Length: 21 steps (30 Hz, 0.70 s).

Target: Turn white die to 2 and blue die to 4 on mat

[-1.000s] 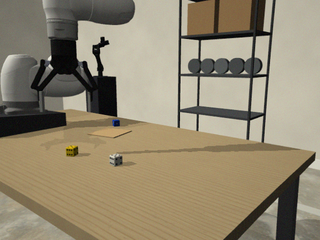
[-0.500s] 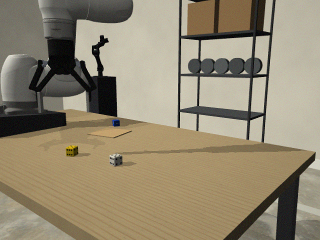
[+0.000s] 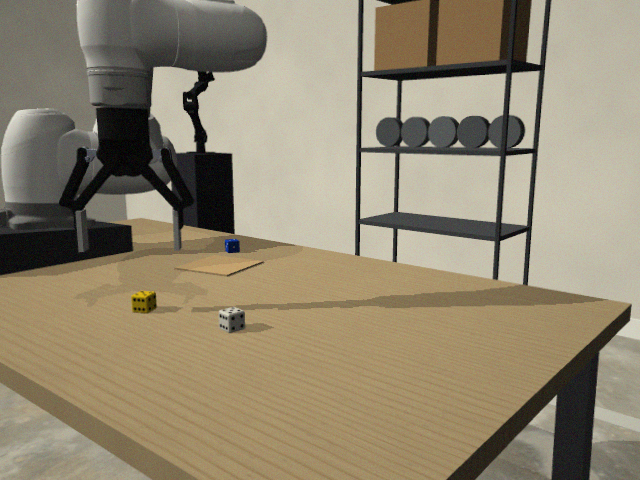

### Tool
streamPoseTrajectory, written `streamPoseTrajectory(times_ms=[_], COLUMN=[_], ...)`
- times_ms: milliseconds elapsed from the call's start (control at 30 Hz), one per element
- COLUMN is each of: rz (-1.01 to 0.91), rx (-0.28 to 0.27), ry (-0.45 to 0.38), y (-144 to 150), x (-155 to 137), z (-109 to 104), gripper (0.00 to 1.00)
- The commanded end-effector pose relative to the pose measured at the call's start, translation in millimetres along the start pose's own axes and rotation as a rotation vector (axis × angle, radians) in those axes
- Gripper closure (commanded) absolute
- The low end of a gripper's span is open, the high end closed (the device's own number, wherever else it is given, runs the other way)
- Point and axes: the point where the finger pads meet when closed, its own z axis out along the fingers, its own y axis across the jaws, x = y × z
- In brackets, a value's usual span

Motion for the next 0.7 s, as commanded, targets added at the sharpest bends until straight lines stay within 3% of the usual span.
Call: streamPoseTrajectory(times_ms=[0, 233, 667], rz=[0.000, 0.000, 0.000], rx=[-0.004, -0.004, -0.004], ry=[0.005, 0.005, 0.005], y=[2.1, 2.7, 2.7], x=[1.7, 1.4, 1.4], z=[15.8, 42.2, 43.4], gripper=[0.00, 0.00, 0.00])
